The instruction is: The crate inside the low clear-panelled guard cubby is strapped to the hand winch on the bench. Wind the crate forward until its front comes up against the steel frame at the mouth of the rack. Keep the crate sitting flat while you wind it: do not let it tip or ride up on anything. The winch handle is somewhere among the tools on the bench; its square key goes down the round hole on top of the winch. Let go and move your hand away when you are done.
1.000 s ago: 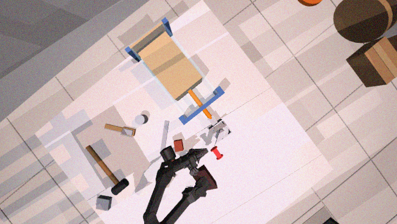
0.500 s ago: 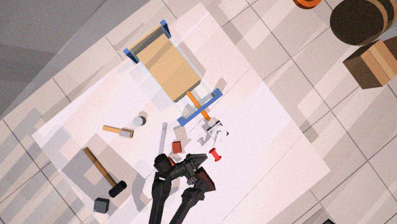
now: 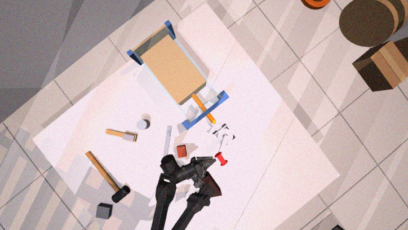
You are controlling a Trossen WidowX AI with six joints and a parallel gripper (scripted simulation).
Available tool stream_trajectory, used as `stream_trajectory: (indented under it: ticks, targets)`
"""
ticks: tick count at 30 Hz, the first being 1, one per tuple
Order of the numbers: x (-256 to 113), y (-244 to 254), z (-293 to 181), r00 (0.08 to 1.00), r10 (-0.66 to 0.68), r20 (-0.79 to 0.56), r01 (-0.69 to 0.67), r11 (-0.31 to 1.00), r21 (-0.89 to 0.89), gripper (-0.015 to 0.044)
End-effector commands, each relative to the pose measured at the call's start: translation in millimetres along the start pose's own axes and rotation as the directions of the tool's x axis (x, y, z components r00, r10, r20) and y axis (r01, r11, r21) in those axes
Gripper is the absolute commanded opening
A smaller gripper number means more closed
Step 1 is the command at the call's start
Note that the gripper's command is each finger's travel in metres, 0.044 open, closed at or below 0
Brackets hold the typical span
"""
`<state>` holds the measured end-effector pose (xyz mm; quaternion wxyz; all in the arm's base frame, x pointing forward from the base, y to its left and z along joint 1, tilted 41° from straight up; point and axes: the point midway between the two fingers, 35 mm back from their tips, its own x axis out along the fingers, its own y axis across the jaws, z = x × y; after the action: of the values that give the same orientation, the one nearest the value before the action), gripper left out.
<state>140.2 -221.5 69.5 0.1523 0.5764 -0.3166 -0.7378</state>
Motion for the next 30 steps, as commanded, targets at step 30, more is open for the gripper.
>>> stream_trajectory:
  ticks: [30]
  targets:
    - [107.1,-43.7,-10.4,0.176,-0.984,-0.028,0.735,0.113,0.668,0.0440]
